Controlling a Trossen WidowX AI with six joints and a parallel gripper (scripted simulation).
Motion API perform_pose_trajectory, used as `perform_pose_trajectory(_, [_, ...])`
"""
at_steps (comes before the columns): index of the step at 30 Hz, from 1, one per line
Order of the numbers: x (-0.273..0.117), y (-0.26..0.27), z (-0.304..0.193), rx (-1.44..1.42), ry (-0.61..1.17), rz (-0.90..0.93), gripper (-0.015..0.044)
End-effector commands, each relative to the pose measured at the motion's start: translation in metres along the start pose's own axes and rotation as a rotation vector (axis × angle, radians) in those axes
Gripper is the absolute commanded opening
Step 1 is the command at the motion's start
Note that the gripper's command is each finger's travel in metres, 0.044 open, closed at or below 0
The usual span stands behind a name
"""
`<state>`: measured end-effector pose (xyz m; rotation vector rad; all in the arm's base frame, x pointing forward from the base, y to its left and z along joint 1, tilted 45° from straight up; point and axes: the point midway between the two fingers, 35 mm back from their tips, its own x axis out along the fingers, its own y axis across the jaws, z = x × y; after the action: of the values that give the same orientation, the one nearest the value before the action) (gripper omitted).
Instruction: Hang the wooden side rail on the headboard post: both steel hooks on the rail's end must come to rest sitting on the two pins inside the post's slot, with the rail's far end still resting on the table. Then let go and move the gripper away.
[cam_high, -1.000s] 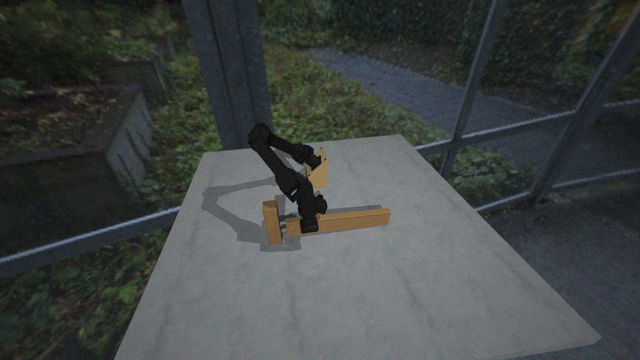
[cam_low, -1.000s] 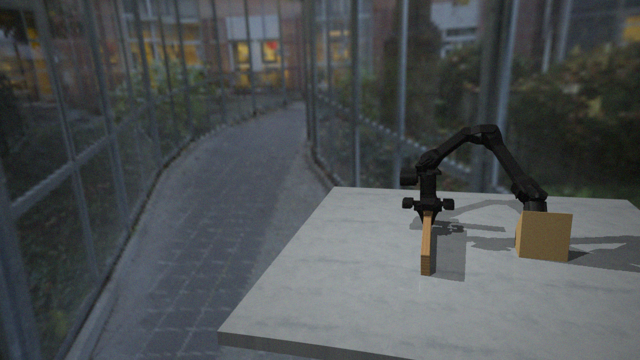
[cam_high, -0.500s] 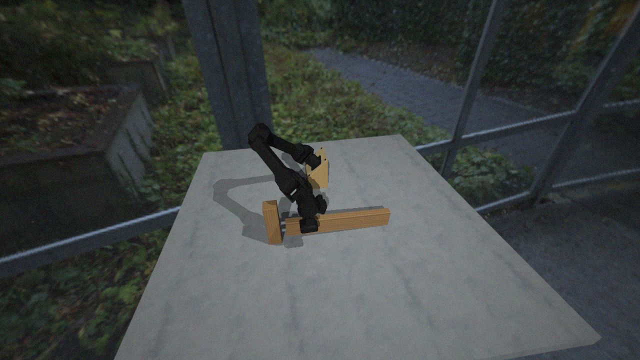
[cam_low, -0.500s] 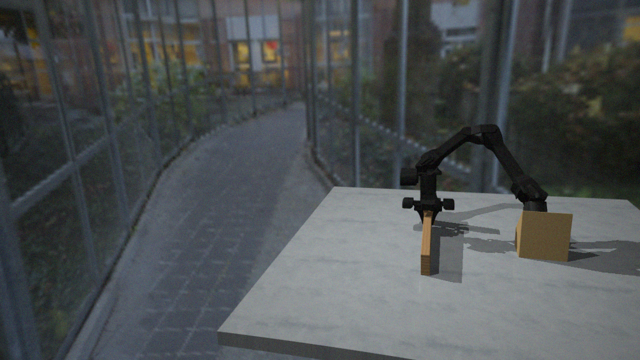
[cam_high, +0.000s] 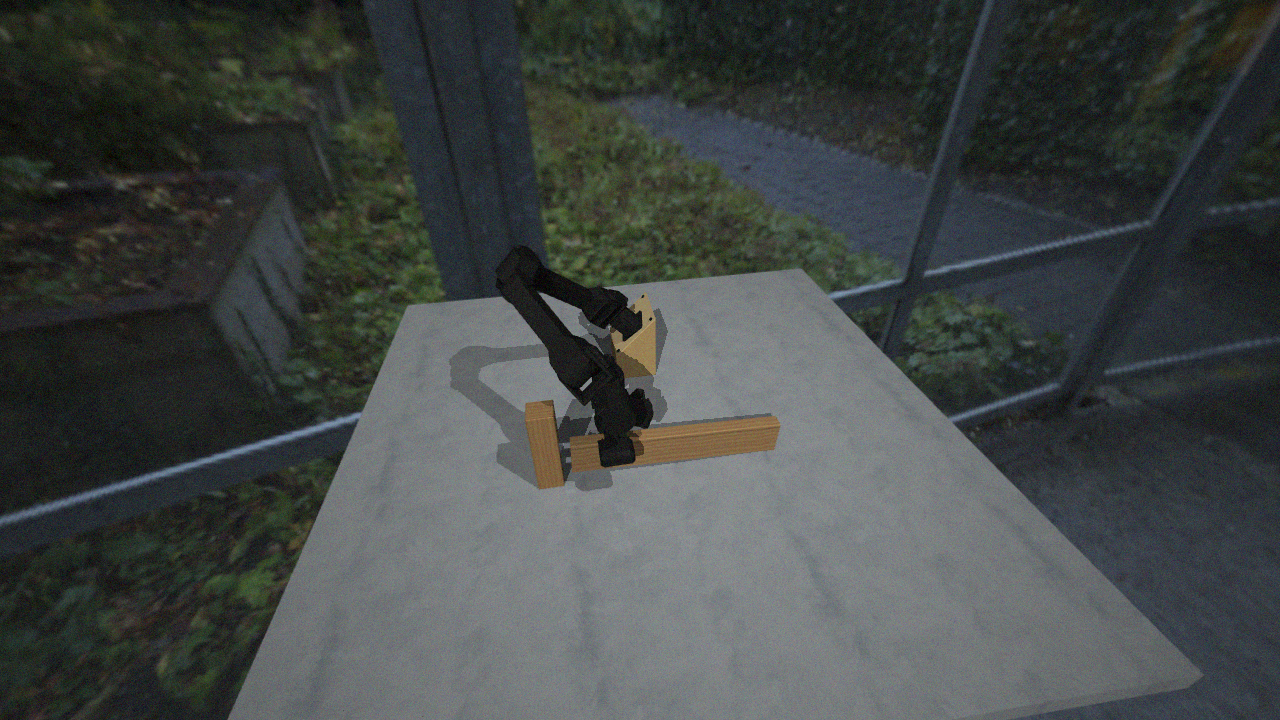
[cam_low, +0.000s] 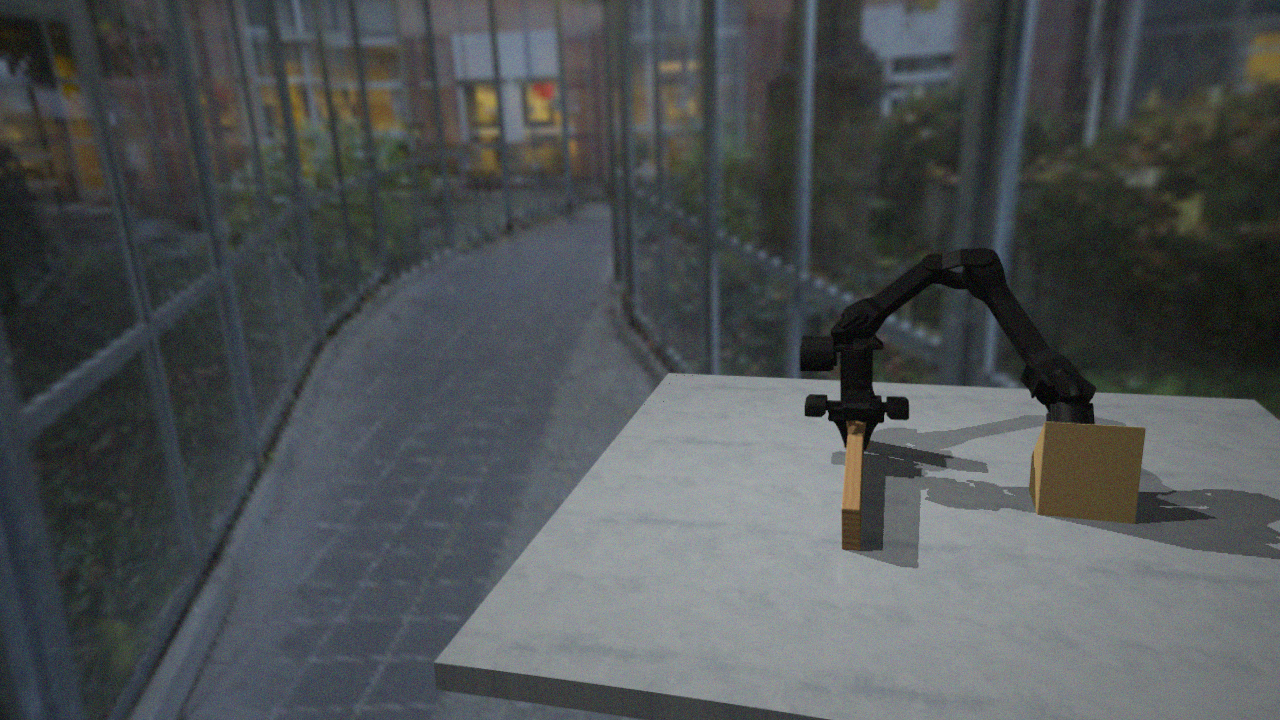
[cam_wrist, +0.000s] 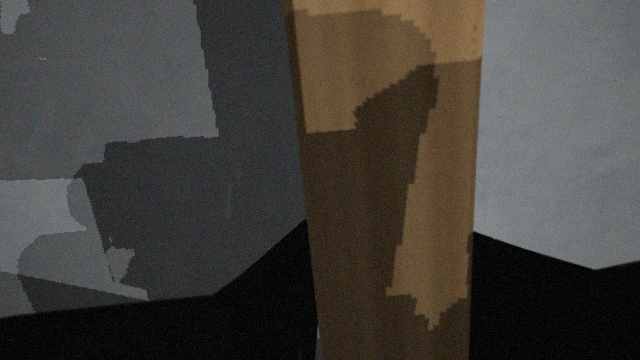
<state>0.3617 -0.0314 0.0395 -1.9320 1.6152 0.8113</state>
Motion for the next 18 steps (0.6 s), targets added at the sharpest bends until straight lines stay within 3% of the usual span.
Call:
perform_pose_trajectory(1, [-0.0069,-0.0043,-0.0031,0.003,0.002,-0.019,0.0])
perform_pose_trajectory(18, [-0.006,-0.0051,-0.005,0.003,0.002,-0.019,0.0])
